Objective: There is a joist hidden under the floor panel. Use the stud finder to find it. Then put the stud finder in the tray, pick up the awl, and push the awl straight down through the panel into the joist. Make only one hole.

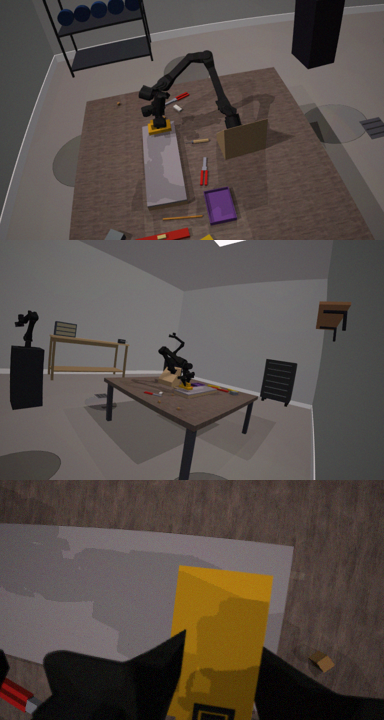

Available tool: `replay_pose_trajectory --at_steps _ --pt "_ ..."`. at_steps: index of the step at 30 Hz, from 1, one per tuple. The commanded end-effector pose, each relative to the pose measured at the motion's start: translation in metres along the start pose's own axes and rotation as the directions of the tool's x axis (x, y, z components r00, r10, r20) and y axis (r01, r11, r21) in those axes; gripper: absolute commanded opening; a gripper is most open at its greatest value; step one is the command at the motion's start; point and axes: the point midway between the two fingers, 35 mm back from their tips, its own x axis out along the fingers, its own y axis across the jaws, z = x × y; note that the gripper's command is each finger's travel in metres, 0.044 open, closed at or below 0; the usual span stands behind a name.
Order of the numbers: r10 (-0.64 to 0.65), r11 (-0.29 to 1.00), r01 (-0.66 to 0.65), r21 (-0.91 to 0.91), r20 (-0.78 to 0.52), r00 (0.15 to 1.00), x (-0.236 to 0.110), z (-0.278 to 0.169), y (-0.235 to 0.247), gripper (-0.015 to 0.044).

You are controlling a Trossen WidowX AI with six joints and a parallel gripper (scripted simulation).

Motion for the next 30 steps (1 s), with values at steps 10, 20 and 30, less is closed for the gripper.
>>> replay_pose_trajectory --at_steps 10,20,30 --pt "-0.011 1.000 0.011 0.009 0.021 1.000 -0.072 0.018 -0.007 0.0000" --pt "0.088 0.985 -0.081 -0.154 0.044 0.995 -0.071 0.040 0.061 0.0000" --pt "0.207 0.912 -0.177 -0.371 0.042 0.977 -0.078 0.050 0.157 0.0000"
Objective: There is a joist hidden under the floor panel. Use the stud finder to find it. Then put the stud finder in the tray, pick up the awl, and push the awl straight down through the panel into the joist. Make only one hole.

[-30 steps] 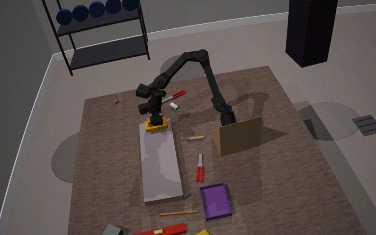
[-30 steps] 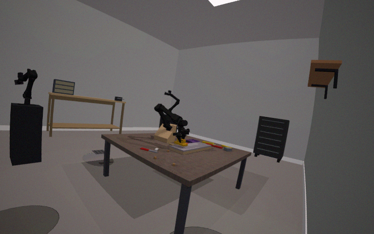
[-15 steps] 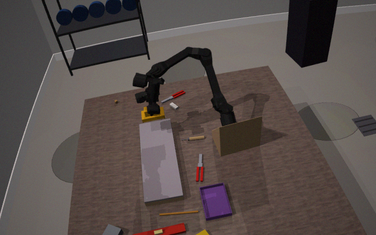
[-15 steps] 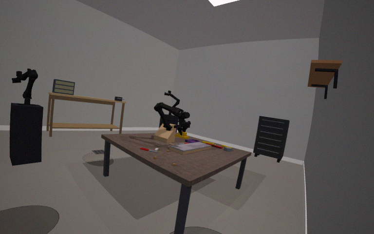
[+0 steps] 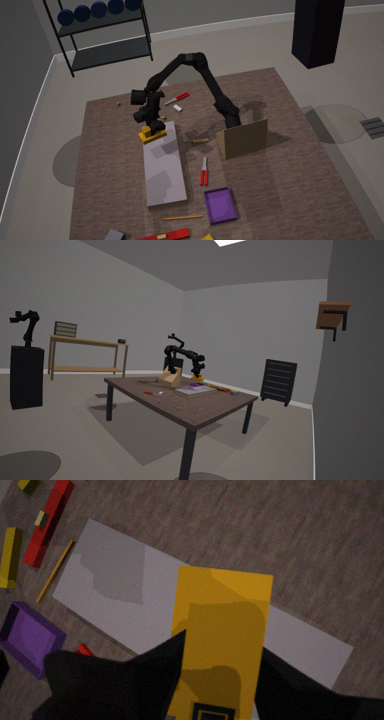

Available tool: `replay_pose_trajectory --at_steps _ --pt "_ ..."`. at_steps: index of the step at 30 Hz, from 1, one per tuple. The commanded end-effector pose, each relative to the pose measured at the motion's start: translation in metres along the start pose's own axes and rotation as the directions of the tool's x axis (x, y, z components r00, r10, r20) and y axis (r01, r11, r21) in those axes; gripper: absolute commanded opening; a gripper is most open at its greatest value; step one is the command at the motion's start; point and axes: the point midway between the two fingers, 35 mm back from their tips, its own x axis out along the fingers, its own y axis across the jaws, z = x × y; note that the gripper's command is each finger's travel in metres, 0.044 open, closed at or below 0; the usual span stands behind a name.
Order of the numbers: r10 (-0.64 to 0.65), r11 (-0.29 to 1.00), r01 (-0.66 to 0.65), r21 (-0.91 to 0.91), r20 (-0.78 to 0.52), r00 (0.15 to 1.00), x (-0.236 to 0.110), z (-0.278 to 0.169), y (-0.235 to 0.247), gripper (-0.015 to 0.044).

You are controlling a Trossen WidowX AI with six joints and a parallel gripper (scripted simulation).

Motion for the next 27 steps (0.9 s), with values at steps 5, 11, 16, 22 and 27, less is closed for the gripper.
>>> replay_pose_trajectory --at_steps 5,11,16,22,27 --pt "0.085 0.981 -0.081 -0.175 0.019 0.996 0.002 0.022 0.072 0.0000" --pt "0.142 0.943 -0.131 -0.306 0.011 0.990 0.004 0.028 0.129 0.0000" --pt "0.182 0.896 -0.167 -0.411 -0.004 0.983 0.005 0.027 0.176 0.0000" --pt "0.219 0.825 -0.202 -0.527 -0.032 0.975 0.006 0.018 0.231 0.0000" --pt "0.241 0.755 -0.226 -0.615 -0.061 0.969 0.007 0.004 0.275 0.0000"
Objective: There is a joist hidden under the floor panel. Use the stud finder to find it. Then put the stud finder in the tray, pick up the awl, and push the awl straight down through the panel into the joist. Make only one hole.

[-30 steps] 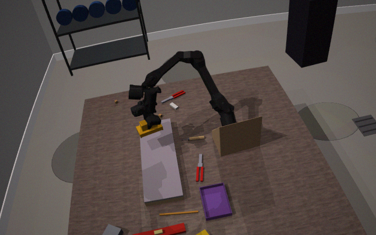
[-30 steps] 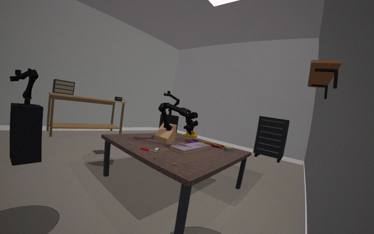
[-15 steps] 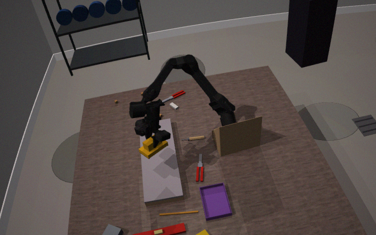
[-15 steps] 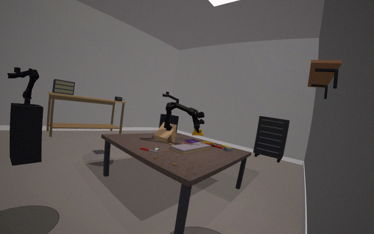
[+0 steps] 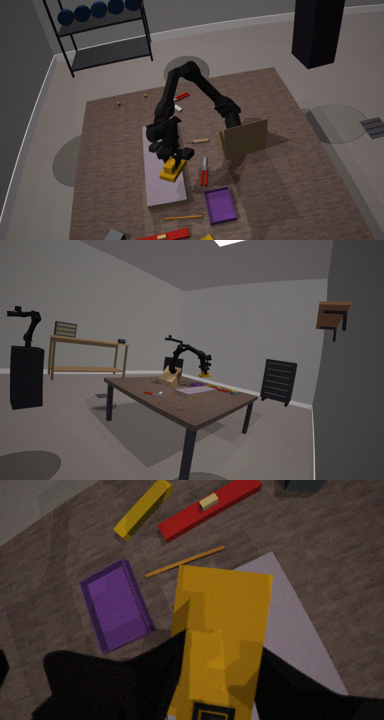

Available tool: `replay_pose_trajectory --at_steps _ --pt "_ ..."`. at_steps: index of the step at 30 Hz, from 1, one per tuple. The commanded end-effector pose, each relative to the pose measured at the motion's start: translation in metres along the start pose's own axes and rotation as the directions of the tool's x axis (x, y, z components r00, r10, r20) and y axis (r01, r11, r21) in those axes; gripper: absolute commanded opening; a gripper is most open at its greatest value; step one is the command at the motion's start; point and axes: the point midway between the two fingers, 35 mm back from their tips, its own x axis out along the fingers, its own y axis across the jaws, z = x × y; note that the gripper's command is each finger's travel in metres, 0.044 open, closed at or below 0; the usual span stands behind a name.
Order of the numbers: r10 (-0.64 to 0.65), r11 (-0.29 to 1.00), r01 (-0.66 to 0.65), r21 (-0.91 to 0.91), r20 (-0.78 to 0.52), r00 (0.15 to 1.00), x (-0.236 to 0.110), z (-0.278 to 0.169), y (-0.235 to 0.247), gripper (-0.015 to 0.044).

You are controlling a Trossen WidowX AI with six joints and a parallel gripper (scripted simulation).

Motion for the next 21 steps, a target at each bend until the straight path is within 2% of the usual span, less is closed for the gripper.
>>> replay_pose_trajectory --at_steps 1,11,21 --pt "0.025 0.996 -0.025 -0.084 0.000 1.000 0.006 0.011 0.032 0.0000" --pt "0.075 0.953 -0.086 -0.292 -0.050 0.996 0.032 0.017 0.116 0.0000" --pt "0.093 0.869 -0.142 -0.474 -0.124 0.988 0.061 0.001 0.195 0.0000"
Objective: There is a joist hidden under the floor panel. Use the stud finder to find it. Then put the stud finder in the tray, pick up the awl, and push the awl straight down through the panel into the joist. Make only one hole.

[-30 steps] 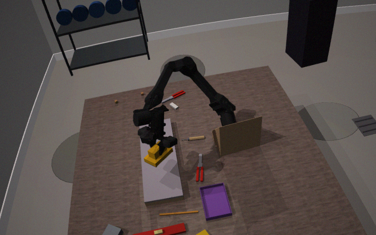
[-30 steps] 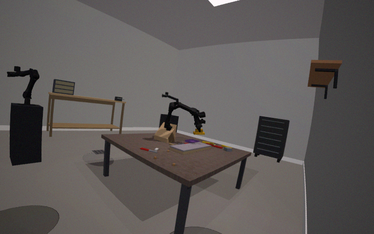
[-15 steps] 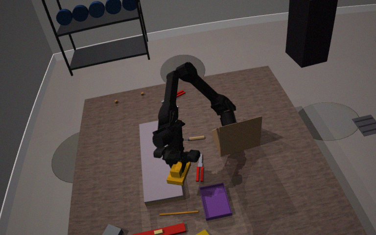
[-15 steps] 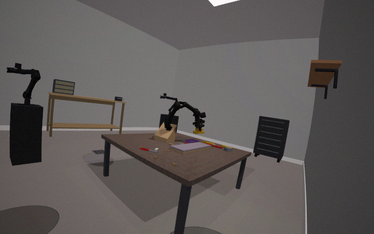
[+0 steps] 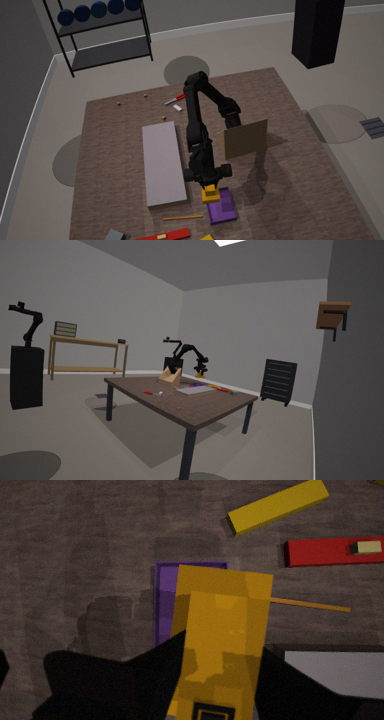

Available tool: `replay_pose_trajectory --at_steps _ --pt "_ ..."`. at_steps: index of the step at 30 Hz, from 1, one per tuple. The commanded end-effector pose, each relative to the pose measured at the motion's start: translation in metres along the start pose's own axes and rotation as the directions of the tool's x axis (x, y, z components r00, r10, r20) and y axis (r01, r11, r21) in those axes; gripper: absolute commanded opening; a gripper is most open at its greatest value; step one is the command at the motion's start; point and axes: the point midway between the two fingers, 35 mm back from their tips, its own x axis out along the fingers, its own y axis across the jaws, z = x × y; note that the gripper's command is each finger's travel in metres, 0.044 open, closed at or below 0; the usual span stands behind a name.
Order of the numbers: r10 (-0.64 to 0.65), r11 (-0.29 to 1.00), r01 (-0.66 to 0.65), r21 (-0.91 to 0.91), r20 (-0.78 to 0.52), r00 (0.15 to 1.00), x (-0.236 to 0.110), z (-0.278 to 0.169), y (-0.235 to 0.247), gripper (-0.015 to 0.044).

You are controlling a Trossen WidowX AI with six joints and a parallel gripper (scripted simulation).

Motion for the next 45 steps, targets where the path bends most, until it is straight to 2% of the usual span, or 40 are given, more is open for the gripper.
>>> replay_pose_trajectory --at_steps 1,4,36,45 --pt "0.014 0.997 -0.015 -0.076 -0.017 1.000 0.012 0.007 0.026 0.0000" --pt "0.018 0.994 -0.021 -0.104 -0.029 0.999 0.019 0.008 0.037 0.0000" --pt "0.016 0.994 -0.019 -0.103 -0.032 0.999 0.096 -0.017 0.034 0.0000" --pt "0.016 0.994 -0.019 -0.103 -0.033 0.999 0.105 -0.020 0.033 0.0000"
